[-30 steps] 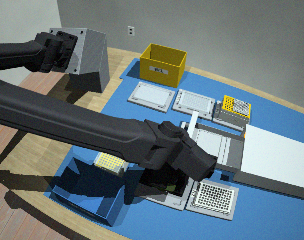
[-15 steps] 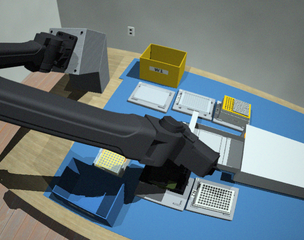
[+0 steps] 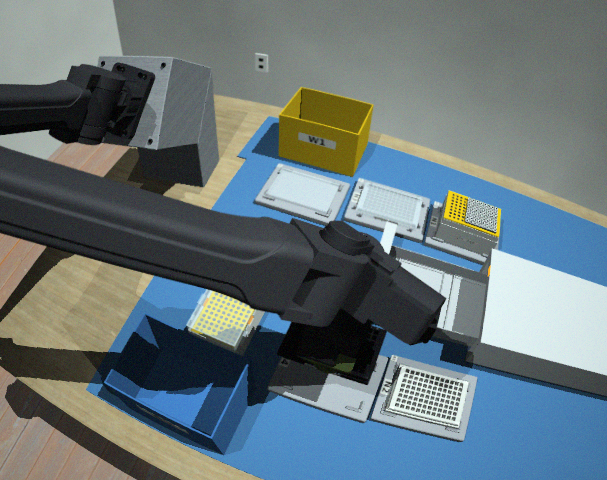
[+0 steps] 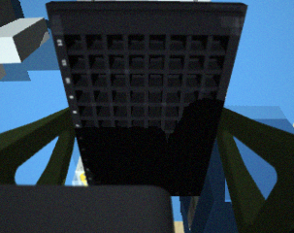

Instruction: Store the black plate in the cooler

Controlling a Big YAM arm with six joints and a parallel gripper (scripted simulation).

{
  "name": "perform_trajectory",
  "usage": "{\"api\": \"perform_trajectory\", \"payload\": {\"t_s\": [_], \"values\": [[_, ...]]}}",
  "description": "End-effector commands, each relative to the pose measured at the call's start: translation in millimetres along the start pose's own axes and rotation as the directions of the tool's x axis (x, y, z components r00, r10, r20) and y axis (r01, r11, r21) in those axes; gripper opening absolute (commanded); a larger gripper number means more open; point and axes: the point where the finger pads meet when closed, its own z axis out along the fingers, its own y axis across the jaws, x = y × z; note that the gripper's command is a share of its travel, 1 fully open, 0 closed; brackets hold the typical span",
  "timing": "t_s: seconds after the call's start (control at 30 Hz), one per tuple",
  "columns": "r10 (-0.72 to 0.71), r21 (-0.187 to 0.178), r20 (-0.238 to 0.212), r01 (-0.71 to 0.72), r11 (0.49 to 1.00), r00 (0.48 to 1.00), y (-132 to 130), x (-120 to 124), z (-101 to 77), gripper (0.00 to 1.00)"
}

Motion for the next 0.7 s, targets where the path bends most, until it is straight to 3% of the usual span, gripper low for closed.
{"api": "perform_trajectory", "payload": {"t_s": [0.0,0.67], "values": [[0.030,0.007,0.054,-0.030,1.000,0.998,-7.0,-18.8,-27.9,0.00],[0.016,0.003,0.046,-0.017,1.000,0.999,1.1,-14.7,-30.2,0.00]]}}
